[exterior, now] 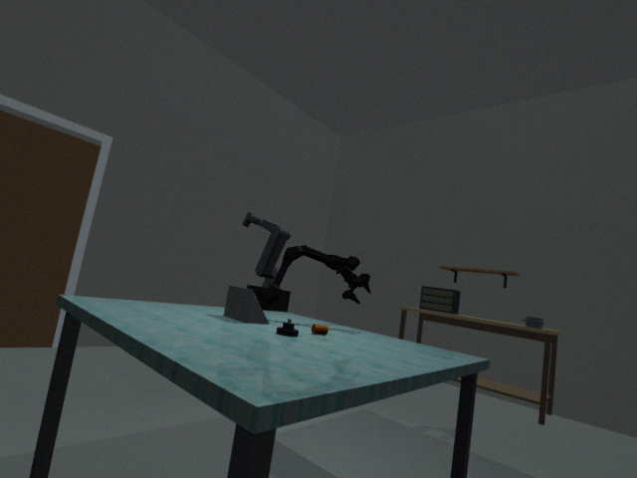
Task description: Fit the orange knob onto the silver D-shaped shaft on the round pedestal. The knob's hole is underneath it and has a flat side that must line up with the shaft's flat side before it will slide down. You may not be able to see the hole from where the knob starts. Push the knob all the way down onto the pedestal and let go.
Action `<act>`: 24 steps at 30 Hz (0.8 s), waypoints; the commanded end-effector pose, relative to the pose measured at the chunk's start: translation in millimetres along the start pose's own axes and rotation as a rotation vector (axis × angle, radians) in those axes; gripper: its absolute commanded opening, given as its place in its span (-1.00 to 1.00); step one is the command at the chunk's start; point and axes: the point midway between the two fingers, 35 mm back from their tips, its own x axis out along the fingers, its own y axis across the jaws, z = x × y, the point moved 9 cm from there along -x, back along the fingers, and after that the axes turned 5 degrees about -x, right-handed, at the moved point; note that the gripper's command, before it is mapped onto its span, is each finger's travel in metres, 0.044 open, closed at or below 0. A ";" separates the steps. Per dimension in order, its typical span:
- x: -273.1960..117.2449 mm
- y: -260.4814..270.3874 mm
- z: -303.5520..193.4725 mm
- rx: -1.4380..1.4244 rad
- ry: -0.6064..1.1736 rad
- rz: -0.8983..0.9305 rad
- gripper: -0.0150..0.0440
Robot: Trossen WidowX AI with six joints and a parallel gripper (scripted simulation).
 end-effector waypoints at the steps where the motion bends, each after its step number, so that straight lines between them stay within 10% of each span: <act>1: 7.5 -36.4 45.1 0.079 -0.120 -0.197 1.00; 14: -70.4 -153.0 182.2 0.705 -0.501 -0.711 1.00; 24: -187.9 -210.6 216.4 1.444 -0.665 -0.763 1.00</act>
